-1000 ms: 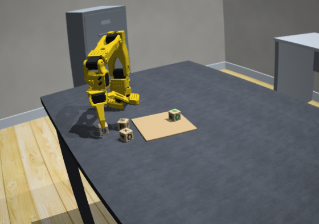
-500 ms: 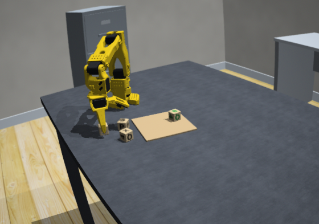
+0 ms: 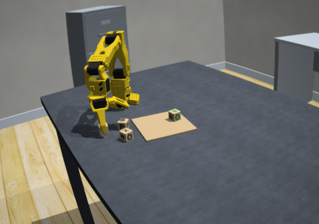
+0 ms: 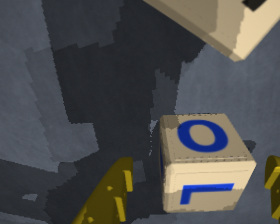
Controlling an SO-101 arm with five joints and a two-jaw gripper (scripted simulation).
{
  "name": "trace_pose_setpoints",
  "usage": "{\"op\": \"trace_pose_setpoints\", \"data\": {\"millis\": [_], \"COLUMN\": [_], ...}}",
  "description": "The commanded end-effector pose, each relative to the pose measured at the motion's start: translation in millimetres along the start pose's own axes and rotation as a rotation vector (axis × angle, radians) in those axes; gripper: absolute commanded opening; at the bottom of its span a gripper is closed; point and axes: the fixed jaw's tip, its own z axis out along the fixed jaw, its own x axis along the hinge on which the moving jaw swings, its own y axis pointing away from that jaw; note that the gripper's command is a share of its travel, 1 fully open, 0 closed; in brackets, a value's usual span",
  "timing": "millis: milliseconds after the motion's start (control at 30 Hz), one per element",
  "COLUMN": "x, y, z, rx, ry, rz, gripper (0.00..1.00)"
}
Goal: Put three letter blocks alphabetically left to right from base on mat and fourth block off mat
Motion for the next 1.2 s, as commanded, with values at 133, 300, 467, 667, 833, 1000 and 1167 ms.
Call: {"op": "trace_pose_setpoints", "data": {"millis": [133,300,467,667,833,1000,1167], "x": [6.5,6.4,6.4,6.3,6.3,6.2,6.2], "y": [-10.2,-11.3,-13.6,-16.2,-17.4,-18.7,-19.3], "z": [-10.5,-10.6,-10.7,-10.7,-10.8,-10.8,-10.8], "rx": [0.064,0.064,0.064,0.065,0.065,0.065,0.065], "ry": [0.041,0.041,0.040,0.040,0.040,0.039,0.039], "rz": [0.001,0.001,0.001,0.001,0.001,0.001,0.001], "gripper": [0.28,0.26,0.23,0.18,0.16,0.14,0.13]}}
